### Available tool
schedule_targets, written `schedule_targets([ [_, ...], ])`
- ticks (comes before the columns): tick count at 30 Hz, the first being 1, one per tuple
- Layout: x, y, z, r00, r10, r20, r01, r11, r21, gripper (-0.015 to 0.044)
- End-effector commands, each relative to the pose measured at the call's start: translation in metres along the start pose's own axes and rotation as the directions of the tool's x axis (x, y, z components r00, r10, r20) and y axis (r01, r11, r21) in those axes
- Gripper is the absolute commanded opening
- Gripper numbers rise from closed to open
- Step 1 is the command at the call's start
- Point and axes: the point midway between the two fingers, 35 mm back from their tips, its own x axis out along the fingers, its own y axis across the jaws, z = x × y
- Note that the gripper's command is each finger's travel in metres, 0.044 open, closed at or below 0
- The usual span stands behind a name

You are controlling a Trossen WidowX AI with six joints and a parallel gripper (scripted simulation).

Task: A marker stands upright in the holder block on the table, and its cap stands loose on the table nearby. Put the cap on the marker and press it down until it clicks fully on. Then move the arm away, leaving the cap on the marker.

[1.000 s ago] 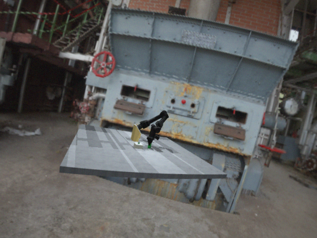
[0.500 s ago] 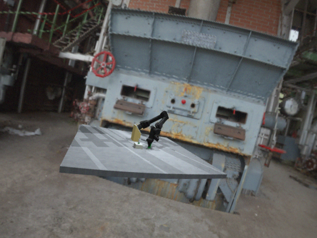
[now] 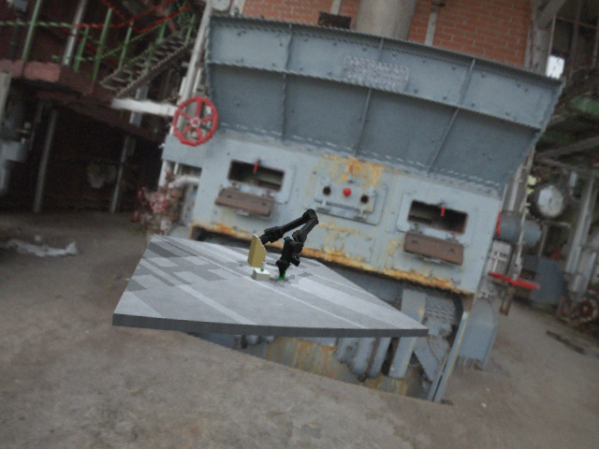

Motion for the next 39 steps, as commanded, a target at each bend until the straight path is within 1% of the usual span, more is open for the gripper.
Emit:
schedule_targets([
  [1, -0.005, -0.004, -0.001, 1.0, -0.016, 0.002, 0.016, 1.0, 0.012, 0.0],
  [27, -0.054, 0.003, 0.001, 1.0, 0.016, -0.013, -0.016, 1.0, -0.009, 0.0],
  [31, -0.057, 0.003, 0.001, 1.0, 0.018, -0.012, -0.018, 1.0, -0.01, 0.0],
  [39, -0.065, -0.016, -0.008, 1.0, 0.008, -0.02, -0.009, 1.0, -0.009, 0.0],
])
